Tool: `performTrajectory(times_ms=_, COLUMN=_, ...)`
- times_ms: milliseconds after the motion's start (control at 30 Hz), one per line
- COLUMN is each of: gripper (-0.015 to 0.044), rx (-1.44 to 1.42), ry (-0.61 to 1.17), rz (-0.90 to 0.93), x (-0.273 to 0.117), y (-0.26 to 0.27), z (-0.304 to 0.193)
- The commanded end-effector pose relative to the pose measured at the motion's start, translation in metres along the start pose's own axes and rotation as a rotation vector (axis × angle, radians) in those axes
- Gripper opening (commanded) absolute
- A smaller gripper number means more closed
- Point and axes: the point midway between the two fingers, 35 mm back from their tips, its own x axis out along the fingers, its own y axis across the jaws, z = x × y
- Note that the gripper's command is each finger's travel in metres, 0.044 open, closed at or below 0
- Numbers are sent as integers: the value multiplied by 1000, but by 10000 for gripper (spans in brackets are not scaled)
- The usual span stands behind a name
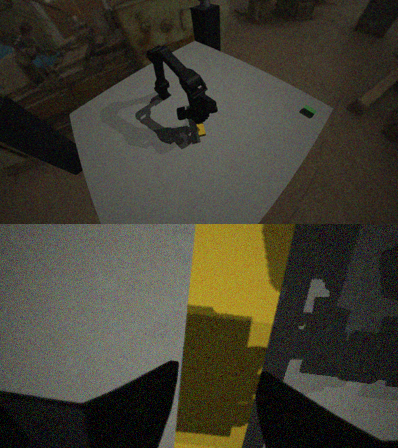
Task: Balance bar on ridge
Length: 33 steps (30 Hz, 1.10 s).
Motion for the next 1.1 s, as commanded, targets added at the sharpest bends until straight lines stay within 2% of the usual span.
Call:
performTrajectory(times_ms=0, gripper=211, rx=0, ry=0, rz=0, x=0, y=0, z=0)
performTrajectory(times_ms=300, gripper=440, rx=0, ry=0, rz=0, x=0, y=0, z=0)
performTrajectory(times_ms=433, gripper=440, rx=0, ry=0, rz=0, x=-7, y=1, z=1)
performTrajectory(times_ms=733, gripper=440, rx=0, ry=0, rz=1, x=-98, y=0, z=0)
performTrajectory(times_ms=1067, gripper=440, rx=0, ry=0, rz=1, x=-100, y=0, z=0)
